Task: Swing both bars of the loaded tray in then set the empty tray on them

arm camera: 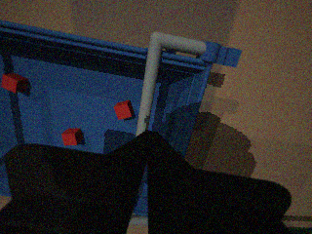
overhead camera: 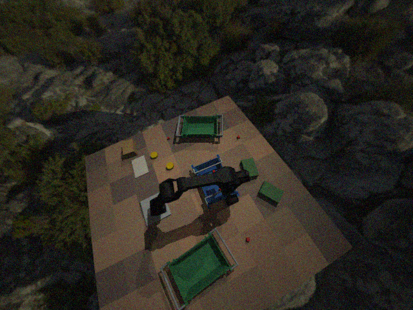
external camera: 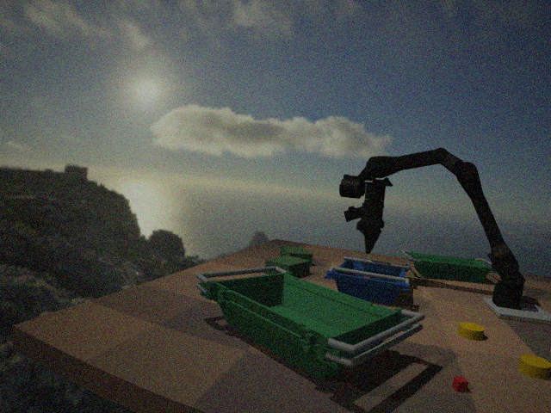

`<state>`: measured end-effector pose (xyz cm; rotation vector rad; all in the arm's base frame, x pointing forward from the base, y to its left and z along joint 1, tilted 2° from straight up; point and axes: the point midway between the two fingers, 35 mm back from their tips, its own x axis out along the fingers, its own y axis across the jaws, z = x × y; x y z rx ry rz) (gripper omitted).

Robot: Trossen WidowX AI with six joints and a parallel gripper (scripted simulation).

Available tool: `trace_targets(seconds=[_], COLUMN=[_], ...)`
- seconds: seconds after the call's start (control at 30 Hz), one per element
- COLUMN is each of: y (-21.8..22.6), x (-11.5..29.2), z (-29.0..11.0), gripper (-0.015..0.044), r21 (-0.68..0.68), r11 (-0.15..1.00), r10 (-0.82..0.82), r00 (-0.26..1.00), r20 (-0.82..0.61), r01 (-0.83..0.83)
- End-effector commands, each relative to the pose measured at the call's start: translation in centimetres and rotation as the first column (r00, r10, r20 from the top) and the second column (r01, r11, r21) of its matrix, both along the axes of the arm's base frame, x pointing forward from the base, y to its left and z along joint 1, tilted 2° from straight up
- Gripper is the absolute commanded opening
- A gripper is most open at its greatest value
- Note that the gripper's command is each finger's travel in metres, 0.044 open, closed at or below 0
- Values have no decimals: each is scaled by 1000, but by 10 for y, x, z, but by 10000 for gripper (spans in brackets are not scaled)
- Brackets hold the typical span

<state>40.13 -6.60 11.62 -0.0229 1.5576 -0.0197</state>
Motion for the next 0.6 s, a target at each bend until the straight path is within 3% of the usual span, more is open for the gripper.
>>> trace_targets(seconds=[0.0,0.3,0.57], y=[0,0,0], x=[0,0,0], z=[0,0,5], gripper=[0,0,210], r21=[0,0,0], r11=[1000,1000,1000], r10=[0,0,0], r00=[1000,1000,1000], r20=[0,0,0], r01=[0,0,0])
